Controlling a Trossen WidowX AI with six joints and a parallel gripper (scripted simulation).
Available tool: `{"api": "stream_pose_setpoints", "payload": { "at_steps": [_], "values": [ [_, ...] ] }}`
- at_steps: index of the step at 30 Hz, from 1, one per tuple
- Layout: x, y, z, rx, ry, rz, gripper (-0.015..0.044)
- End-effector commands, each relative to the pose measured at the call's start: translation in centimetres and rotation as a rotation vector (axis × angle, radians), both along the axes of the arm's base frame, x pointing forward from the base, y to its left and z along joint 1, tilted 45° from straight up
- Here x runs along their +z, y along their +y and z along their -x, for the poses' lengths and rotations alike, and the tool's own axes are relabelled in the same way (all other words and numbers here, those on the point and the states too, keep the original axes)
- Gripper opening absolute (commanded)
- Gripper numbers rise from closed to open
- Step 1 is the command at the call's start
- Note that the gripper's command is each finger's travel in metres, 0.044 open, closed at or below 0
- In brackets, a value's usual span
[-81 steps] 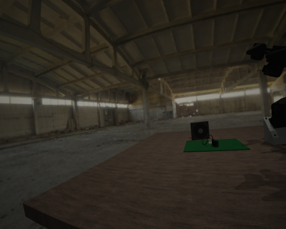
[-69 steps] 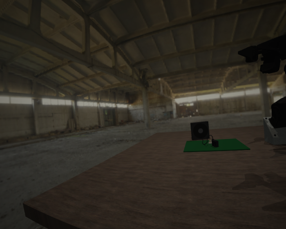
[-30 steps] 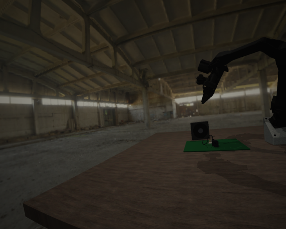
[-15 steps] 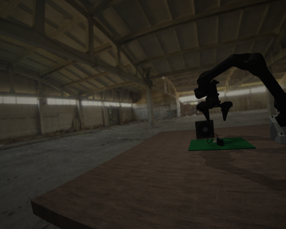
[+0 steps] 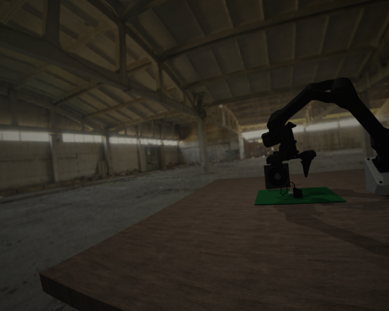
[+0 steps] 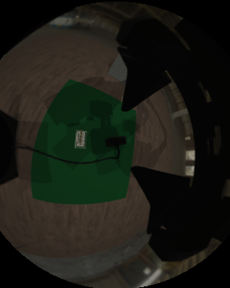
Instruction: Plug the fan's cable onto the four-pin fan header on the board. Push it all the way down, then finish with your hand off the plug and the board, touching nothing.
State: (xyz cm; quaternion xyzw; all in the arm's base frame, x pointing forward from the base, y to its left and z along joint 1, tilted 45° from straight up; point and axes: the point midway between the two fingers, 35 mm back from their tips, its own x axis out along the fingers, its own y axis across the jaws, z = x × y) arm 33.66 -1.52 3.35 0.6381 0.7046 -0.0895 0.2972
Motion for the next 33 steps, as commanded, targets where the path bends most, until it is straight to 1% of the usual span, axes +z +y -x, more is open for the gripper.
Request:
{"api": "stream_pose_setpoints", "payload": {
  "at_steps": [1,33],
  "values": [
    [-1.0,1.0,0.1,-0.005,0.008,-0.007,0.044],
    [-3.8,3.8,-0.1,-0.005,0.008,-0.008,0.044]
  ]
}}
